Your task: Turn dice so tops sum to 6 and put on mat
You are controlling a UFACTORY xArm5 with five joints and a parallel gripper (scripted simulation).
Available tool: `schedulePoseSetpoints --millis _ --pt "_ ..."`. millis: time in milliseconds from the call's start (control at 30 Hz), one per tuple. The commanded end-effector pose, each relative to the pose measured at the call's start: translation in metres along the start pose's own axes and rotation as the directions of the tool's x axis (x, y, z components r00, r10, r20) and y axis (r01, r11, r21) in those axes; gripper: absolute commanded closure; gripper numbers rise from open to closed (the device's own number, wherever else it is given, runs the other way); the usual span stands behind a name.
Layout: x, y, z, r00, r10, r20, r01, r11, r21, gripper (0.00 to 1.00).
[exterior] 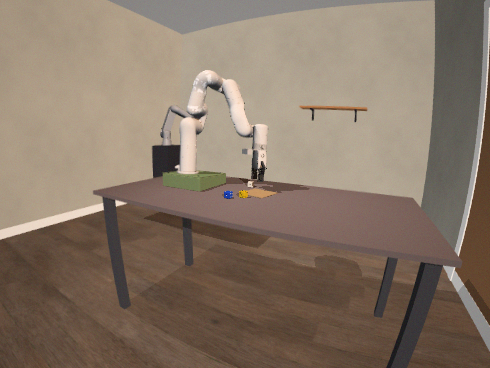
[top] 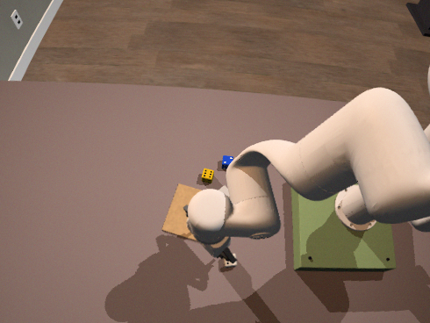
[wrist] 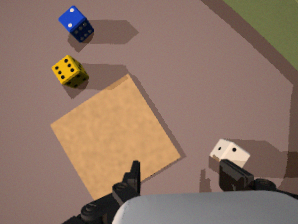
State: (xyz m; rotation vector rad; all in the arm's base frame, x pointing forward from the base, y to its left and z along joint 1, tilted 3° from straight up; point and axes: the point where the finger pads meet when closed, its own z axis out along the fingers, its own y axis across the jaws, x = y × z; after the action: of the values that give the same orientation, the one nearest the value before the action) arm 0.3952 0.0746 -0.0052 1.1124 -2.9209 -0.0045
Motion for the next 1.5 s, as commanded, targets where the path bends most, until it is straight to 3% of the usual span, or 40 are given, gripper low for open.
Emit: schedulePoseSetpoints --millis 0,233,433,1467 --pt "-0.02 0.033 -0.004 1.0 0.005 0.004 -0.005 1.0 0.004 0.0" --pt "-0.044 0.077 -0.007 1.0 0.005 0.004 -0.005 1.0 0.005 0.0" --pt "-0.055 0.098 -0.008 1.0 0.005 0.005 -0.005 1.0 0.006 0.0" --pt "-0.058 0.103 -0.008 1.0 0.005 0.005 -0.005 1.0 0.006 0.0"
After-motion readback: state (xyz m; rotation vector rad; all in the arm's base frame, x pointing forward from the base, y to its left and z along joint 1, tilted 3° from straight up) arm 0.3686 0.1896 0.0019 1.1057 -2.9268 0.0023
